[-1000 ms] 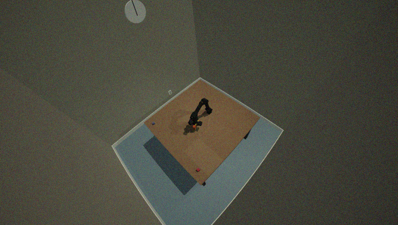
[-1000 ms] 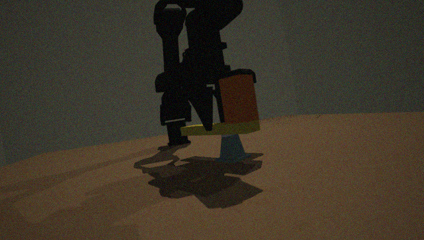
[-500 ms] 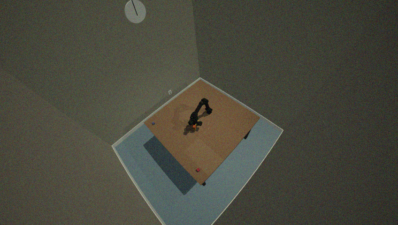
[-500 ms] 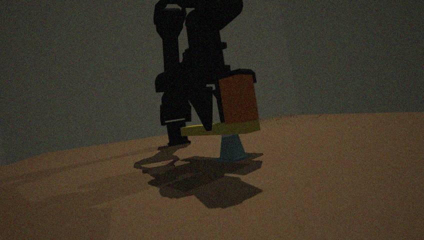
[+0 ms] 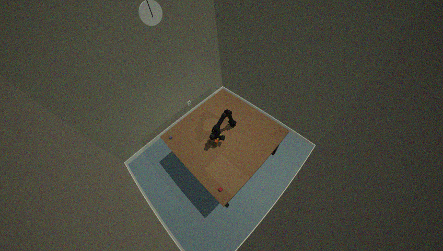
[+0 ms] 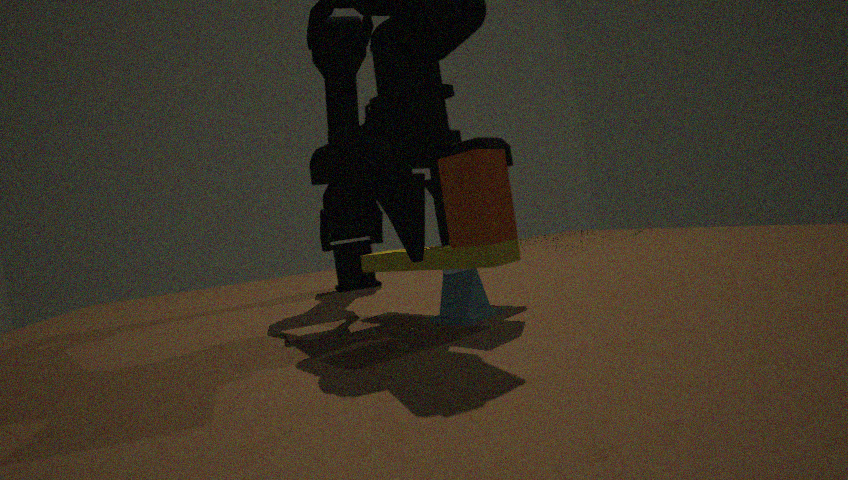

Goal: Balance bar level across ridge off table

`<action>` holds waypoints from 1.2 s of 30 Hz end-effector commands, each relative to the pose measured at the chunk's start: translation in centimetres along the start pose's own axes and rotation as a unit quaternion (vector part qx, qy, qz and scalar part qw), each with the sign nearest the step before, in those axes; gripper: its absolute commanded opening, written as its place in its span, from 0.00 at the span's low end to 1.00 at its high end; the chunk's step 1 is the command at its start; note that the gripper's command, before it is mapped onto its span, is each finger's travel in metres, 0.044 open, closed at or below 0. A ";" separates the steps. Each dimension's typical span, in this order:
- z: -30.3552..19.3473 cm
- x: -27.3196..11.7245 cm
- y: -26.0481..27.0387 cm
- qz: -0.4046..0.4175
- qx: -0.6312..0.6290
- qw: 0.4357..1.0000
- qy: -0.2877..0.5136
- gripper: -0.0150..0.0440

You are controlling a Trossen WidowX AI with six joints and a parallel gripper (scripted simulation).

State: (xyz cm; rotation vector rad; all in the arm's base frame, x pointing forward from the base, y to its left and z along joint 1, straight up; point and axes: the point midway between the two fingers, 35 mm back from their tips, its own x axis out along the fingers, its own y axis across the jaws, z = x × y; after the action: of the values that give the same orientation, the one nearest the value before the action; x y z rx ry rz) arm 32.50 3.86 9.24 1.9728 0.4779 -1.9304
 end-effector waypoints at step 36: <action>-0.4 -5.6 0.2 0.000 0.000 1.000 0.000 1.00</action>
State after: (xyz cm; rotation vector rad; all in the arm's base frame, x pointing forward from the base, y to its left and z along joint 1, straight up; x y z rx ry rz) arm 32.26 3.84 11.26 1.9481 0.4815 -1.9584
